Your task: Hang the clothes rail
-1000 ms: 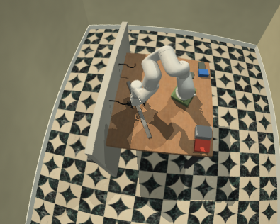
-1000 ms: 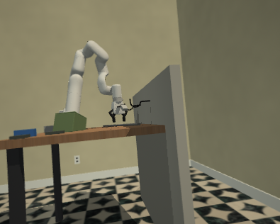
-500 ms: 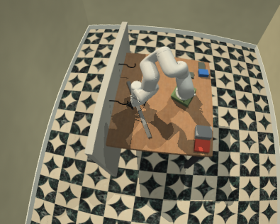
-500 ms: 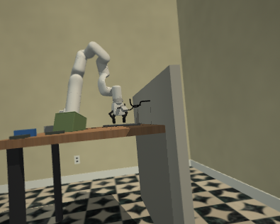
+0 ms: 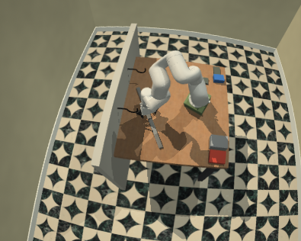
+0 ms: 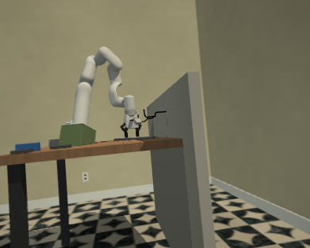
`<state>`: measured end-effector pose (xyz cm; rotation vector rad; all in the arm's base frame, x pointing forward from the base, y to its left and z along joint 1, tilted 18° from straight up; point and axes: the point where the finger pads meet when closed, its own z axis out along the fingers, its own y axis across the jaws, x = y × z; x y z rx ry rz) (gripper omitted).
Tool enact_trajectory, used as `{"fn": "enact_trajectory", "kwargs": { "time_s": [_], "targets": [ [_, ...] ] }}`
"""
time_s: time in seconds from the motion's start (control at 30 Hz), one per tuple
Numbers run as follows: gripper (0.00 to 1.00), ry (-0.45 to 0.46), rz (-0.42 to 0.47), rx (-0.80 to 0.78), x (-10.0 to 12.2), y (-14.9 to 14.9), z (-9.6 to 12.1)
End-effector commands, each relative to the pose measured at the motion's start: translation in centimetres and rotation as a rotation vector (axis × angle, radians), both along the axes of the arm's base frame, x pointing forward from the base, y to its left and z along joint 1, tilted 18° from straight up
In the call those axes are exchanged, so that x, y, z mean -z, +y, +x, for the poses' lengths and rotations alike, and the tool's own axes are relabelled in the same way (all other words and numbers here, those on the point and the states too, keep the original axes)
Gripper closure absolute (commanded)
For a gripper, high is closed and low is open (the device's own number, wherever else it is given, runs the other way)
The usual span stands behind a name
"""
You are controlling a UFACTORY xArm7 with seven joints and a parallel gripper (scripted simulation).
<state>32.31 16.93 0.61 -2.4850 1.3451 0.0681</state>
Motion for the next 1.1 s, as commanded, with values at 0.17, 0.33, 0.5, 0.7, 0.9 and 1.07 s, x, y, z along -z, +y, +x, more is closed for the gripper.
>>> {"fn": "enact_trajectory", "kwargs": {
  "time_s": [0.17,0.33,0.5,0.7,0.9,1.07],
  "targets": [
    [0.0,-0.003,0.001,0.001,0.31,0.12,0.15],
    [0.0,-0.003,0.001,0.001,0.63,0.22,0.18],
    [0.0,-0.003,0.001,0.001,0.82,0.28,0.2],
    [0.0,-0.003,0.001,0.001,0.88,0.3,0.21],
    [0.0,-0.003,0.001,0.001,0.88,0.3,0.21],
    [0.0,-0.003,0.001,0.001,0.88,0.3,0.21]
  ]
}}
